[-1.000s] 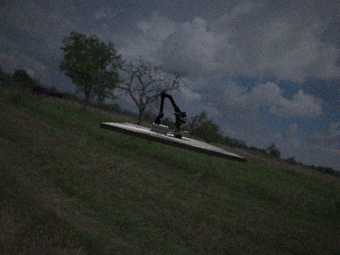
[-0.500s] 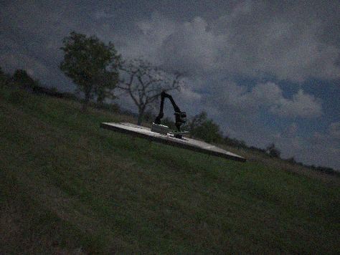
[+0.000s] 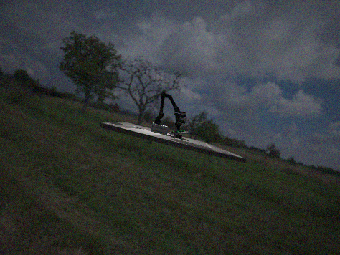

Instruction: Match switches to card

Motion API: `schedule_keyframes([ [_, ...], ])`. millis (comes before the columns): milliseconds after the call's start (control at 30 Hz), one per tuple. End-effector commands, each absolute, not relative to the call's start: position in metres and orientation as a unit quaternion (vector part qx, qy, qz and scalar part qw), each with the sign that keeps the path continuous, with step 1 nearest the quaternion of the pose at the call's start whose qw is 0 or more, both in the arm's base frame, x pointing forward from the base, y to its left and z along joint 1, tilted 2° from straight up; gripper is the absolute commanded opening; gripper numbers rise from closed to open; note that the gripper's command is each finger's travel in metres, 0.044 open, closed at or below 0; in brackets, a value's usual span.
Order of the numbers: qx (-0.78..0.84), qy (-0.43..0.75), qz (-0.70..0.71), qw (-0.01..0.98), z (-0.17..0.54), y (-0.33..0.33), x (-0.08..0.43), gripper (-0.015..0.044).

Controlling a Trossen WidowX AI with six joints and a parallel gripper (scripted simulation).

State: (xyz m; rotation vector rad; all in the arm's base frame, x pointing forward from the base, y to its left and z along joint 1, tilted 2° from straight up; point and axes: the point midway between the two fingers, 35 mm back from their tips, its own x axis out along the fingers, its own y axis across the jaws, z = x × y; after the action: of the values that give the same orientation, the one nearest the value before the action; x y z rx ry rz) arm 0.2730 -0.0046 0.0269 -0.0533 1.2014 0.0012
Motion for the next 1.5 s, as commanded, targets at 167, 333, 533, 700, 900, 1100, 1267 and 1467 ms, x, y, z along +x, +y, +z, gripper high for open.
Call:
schedule_keyframes([
  [167, -0.025, 0.563, 0.003, 0.826, 0.026, -0.004, 0.274, 0.0000],
  [333, -0.025, 0.563, 0.003, 0.826, 0.025, -0.004, 0.274, 0.0000],
  [533, -0.025, 0.563, 0.003, 0.826, 0.025, -0.004, 0.275, 0.0000],
  [700, -0.025, 0.563, 0.003, 0.826, 0.024, -0.004, 0.275, 0.0000],
  [900, -0.025, 0.574, 0.003, 0.818, 0.083, -0.003, 0.255, 0.0000],
  [1100, -0.025, 0.575, 0.003, 0.818, 0.083, 0.004, 0.248, 0.0000],
  [1267, -0.024, 0.576, 0.004, 0.817, 0.070, 0.029, 0.215, 0.0000],
  [1467, -0.024, 0.566, 0.004, 0.824, 0.039, 0.028, 0.225, 0.0000],
])
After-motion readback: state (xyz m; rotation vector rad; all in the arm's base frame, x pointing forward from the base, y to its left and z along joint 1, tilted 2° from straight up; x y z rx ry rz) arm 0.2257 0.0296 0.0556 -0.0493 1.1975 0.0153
